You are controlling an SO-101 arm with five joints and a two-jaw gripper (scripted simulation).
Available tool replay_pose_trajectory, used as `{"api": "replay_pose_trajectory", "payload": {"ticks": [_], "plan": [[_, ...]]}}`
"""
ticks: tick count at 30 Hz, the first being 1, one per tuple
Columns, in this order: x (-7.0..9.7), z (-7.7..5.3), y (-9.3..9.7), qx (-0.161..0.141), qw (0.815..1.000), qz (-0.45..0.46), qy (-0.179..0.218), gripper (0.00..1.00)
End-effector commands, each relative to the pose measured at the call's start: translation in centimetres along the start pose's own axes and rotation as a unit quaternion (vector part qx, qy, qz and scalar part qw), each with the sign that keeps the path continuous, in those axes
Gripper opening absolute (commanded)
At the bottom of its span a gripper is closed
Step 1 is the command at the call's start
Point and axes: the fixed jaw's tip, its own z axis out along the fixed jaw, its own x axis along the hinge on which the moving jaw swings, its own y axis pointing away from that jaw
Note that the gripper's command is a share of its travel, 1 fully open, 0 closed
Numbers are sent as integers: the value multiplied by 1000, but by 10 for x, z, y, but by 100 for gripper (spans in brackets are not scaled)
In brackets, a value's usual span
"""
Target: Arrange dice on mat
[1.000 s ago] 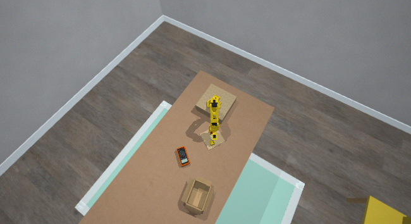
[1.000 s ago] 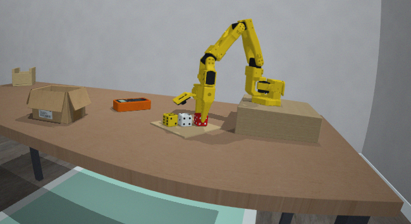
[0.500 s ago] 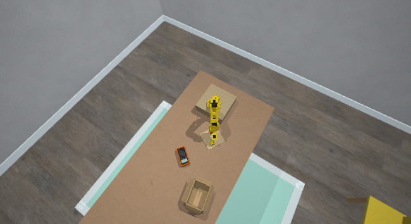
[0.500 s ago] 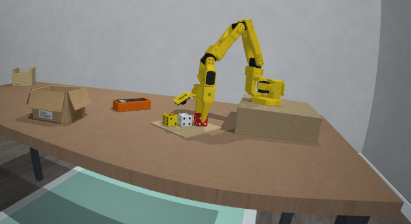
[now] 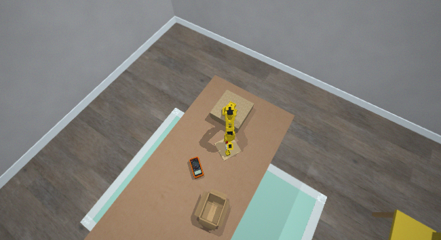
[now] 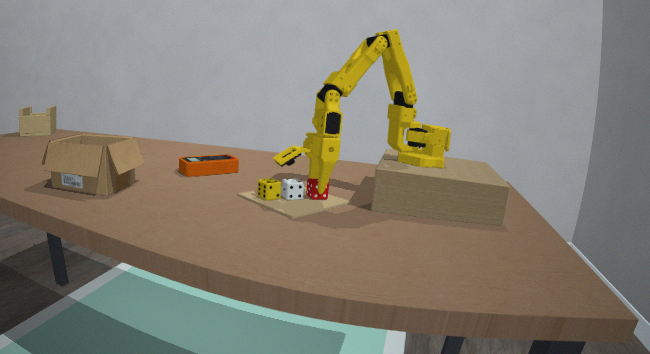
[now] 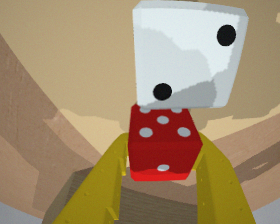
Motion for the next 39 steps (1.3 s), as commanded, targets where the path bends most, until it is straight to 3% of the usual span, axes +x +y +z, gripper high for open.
{"api": "replay_pose_trajectory", "payload": {"ticks": [1,18,30,39], "plan": [[4,3,2,-1,1000,-1,8,20],[4,3,2,-1,1000,-1,8,34],[4,3,2,-1,1000,-1,8,36],[1,-15,2,-1,1000,-1,8,36]]}}
